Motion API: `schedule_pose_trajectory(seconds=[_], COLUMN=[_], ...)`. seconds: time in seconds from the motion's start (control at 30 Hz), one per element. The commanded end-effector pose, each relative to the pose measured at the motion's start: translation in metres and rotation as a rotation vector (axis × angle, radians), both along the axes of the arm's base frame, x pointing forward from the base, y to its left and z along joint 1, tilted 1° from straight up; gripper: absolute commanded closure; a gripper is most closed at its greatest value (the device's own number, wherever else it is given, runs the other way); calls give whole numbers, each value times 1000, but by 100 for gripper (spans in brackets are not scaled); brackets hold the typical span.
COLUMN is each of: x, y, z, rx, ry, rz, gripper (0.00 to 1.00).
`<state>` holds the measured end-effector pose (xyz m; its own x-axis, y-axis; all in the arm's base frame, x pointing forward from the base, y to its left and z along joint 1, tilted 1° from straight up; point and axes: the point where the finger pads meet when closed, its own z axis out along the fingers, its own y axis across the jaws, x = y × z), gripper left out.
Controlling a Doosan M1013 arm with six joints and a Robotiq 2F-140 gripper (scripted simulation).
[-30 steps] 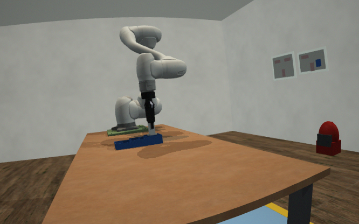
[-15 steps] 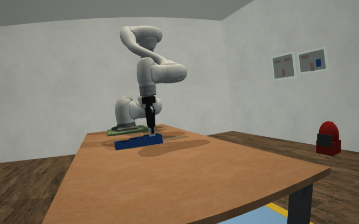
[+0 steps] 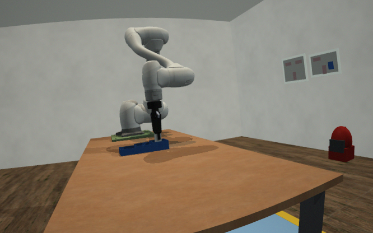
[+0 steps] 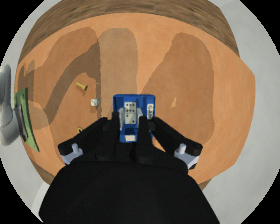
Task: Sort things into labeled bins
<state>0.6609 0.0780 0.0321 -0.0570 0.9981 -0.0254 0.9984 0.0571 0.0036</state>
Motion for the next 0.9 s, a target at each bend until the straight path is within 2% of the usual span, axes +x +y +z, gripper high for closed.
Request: schedule_pose_trajectory(seconds=[0.0, 0.5, 0.87], x=[0, 0, 0], y=[0, 0, 0], z=[0, 0, 15], rx=[0, 0, 0], ry=[0, 0, 0], rz=[0, 0, 0], gripper=[81, 81, 81])
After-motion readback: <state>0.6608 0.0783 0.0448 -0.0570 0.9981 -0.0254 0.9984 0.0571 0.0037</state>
